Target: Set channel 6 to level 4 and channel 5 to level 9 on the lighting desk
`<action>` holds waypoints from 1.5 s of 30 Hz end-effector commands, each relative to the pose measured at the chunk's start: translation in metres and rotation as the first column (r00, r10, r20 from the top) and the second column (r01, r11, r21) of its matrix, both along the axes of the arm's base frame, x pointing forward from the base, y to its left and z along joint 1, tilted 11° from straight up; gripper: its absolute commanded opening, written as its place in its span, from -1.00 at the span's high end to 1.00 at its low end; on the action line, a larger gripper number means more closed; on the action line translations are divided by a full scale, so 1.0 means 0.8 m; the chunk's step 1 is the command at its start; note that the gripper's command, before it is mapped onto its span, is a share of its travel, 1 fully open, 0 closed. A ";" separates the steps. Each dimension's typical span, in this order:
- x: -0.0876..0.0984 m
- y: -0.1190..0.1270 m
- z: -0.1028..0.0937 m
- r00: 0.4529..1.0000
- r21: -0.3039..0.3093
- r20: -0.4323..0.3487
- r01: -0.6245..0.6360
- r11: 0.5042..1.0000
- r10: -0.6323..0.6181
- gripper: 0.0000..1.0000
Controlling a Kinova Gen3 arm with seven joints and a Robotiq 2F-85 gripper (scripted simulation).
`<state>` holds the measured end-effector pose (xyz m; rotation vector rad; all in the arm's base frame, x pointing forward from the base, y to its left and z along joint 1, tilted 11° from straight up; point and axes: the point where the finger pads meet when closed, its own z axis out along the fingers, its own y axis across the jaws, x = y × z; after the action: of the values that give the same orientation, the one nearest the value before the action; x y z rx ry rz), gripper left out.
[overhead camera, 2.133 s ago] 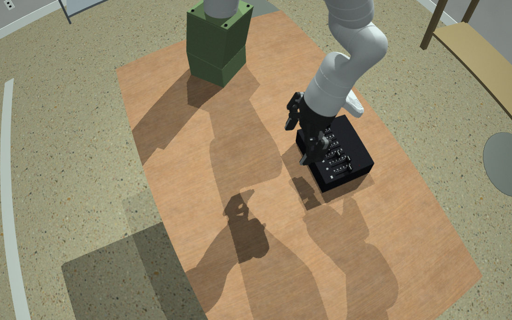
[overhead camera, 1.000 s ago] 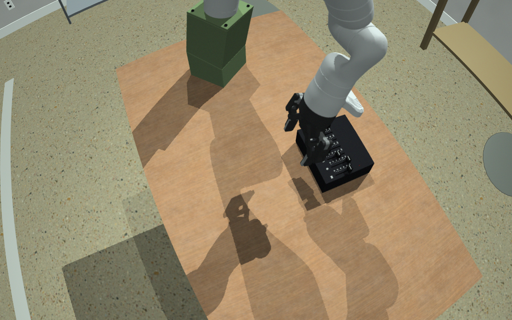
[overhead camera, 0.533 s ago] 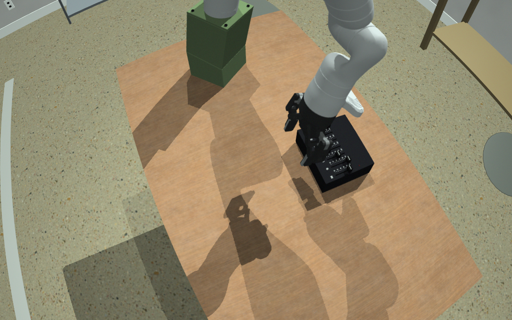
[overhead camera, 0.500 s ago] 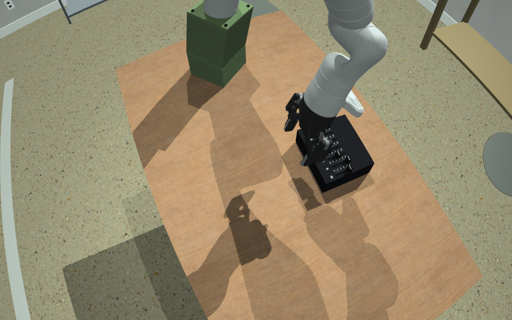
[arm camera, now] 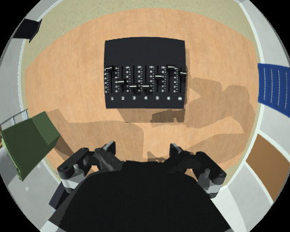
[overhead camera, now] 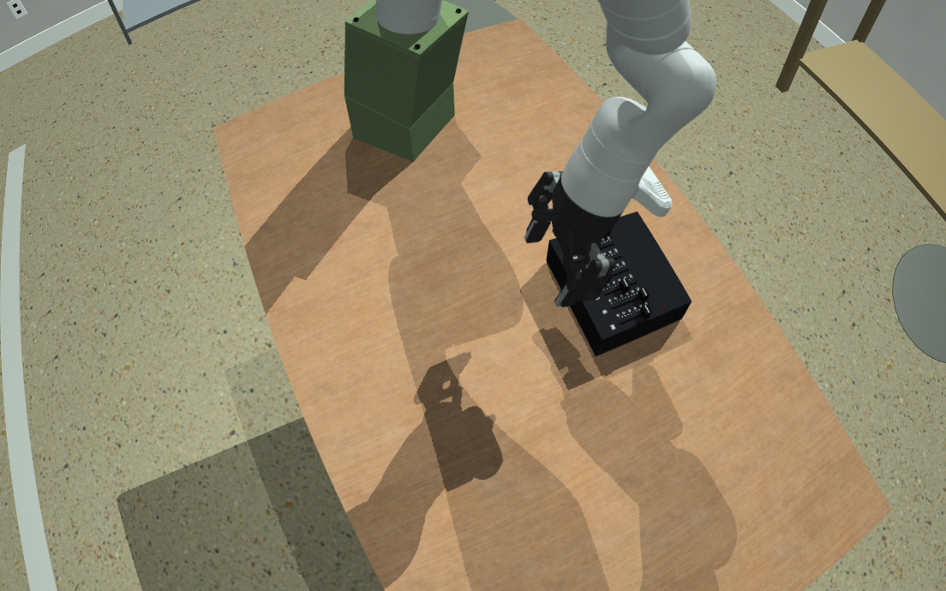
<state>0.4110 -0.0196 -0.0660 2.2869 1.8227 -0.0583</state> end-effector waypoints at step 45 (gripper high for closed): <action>-0.016 0.012 0.008 0.942 0.054 0.013 0.335 0.941 -0.336 -1.00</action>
<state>0.3976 -0.0107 -0.0619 2.5787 1.4560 -0.0481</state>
